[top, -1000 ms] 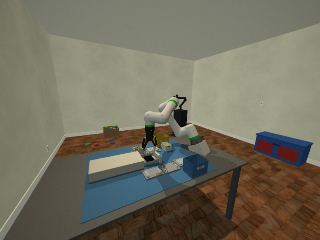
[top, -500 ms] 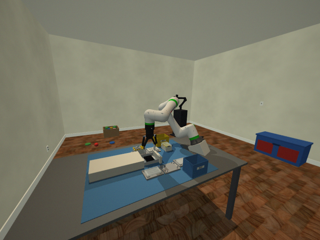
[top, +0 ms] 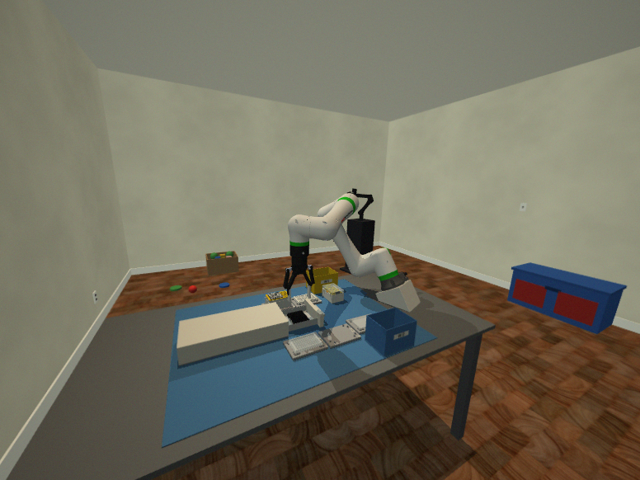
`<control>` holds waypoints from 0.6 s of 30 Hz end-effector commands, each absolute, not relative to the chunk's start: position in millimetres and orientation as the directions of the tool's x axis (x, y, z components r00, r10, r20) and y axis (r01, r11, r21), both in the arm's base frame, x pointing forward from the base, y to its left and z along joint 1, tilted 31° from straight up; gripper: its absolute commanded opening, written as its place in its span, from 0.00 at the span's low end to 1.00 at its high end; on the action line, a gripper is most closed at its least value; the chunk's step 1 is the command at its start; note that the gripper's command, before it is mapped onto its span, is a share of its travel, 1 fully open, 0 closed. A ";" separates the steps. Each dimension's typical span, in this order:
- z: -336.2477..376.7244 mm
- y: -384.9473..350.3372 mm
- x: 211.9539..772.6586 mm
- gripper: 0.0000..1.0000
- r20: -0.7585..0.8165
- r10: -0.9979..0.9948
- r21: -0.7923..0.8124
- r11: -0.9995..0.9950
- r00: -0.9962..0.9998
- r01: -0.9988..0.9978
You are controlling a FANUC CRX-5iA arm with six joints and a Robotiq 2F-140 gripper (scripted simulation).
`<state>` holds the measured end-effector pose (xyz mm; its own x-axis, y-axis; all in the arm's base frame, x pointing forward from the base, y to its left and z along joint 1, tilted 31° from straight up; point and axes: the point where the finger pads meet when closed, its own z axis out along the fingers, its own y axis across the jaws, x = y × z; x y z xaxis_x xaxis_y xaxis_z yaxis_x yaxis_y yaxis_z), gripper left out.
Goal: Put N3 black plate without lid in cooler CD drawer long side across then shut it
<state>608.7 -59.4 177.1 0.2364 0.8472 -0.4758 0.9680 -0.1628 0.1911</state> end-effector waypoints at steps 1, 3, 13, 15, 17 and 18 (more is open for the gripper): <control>179.3 -58.0 608.7 0.66 -0.476 0.847 0.191 -0.163 0.236 0.968; 181.6 -56.7 608.4 0.66 -0.476 0.847 0.191 -0.163 0.236 0.968; 189.5 -52.0 607.6 0.66 -0.476 0.847 0.191 -0.163 0.236 0.968; 189.5 -52.0 607.6 0.66 -0.476 0.847 0.191 -0.163 0.236 0.968; 189.5 -52.0 607.6 0.66 -0.476 0.847 0.191 -0.163 0.236 0.968; 189.5 -52.0 607.6 0.66 -0.476 0.847 0.191 -0.163 0.236 0.968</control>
